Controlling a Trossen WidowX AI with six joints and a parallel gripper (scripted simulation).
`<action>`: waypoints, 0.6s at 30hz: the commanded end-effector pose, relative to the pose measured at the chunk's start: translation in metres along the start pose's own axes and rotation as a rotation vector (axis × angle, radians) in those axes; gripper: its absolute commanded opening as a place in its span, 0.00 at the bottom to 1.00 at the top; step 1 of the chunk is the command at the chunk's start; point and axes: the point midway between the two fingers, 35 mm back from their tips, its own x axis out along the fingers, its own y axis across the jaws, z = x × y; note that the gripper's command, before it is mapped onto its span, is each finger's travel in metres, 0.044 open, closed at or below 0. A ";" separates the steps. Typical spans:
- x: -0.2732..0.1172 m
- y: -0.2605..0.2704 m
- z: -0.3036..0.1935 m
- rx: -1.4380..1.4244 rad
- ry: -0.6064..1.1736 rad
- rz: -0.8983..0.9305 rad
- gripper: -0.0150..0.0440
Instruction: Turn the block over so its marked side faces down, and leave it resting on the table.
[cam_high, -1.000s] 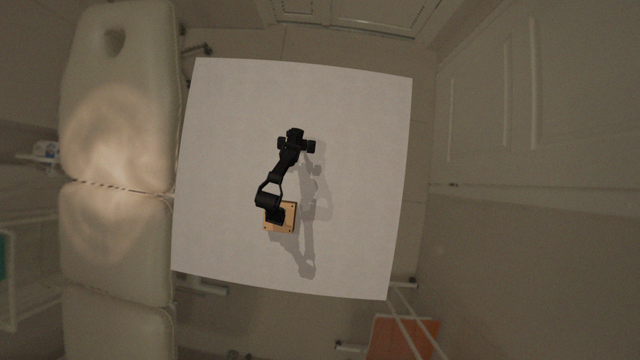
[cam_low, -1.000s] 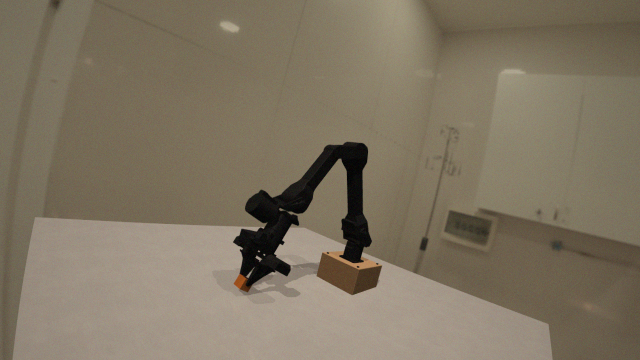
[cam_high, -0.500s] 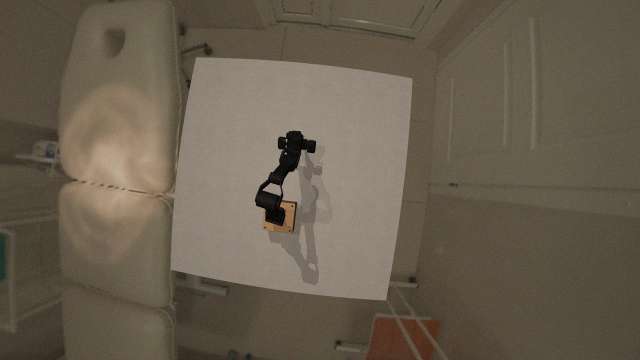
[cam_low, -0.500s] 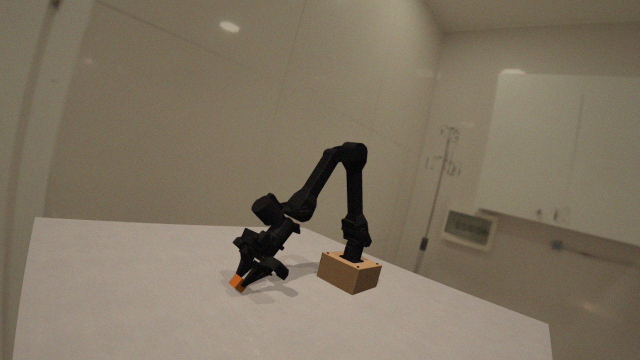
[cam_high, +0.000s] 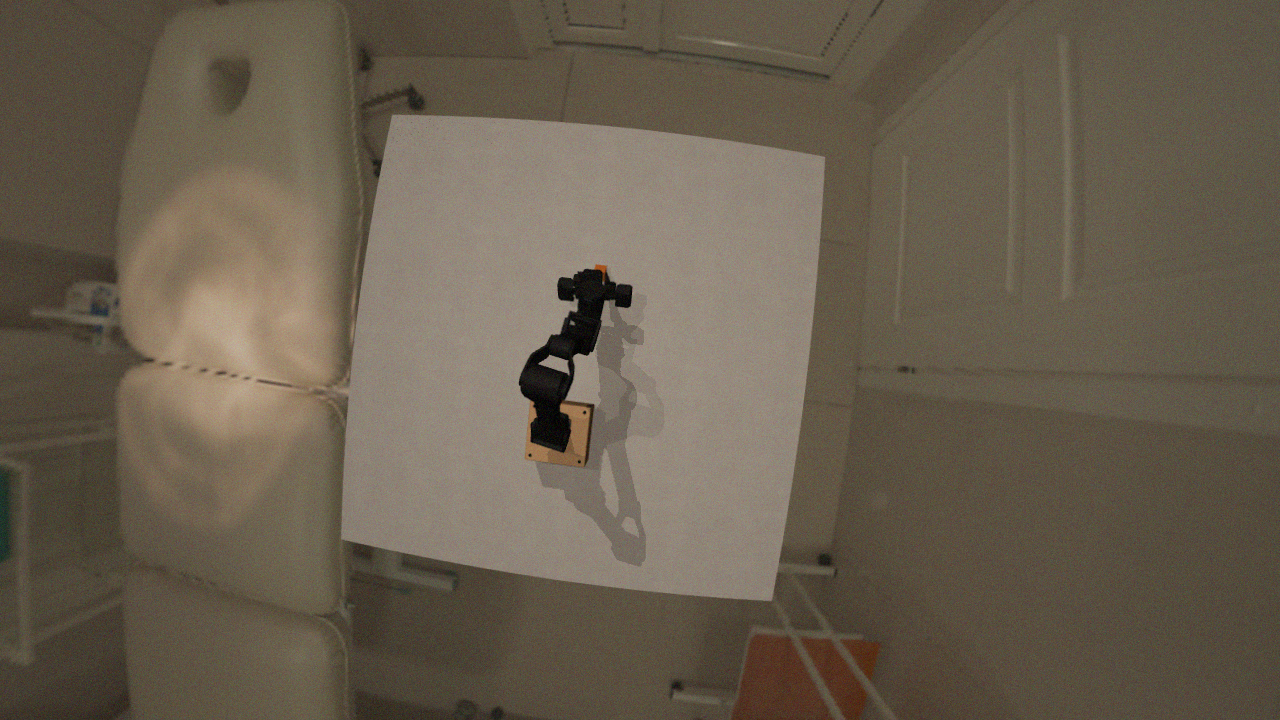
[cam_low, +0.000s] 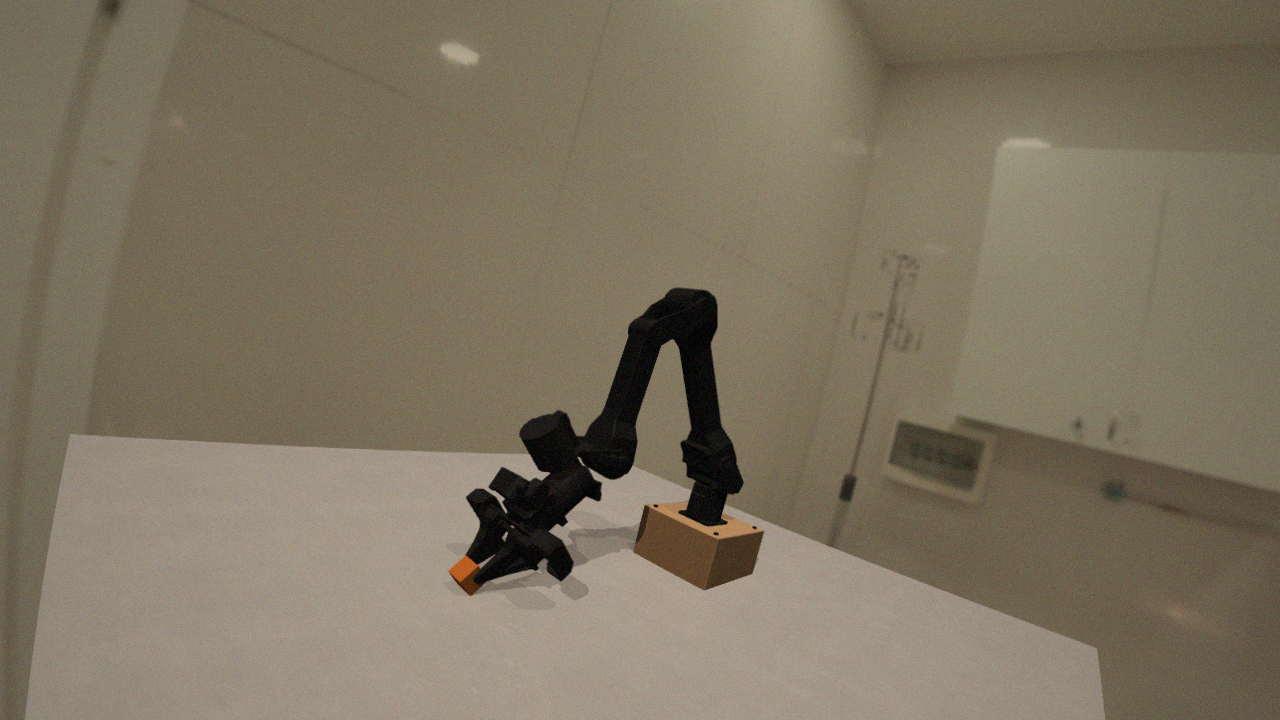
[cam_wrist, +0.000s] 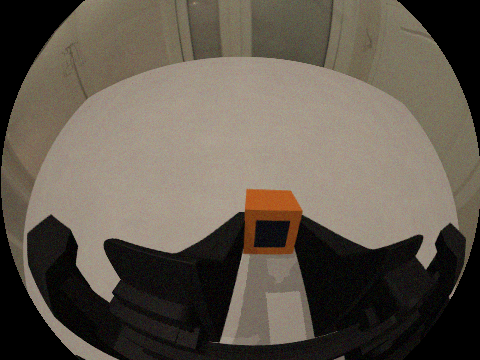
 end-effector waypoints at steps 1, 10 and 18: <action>0.001 0.001 -0.009 0.008 -0.035 0.005 0.25; -0.008 0.003 -0.014 0.003 -0.166 0.005 0.25; -0.012 0.003 -0.013 0.002 -0.209 0.005 0.25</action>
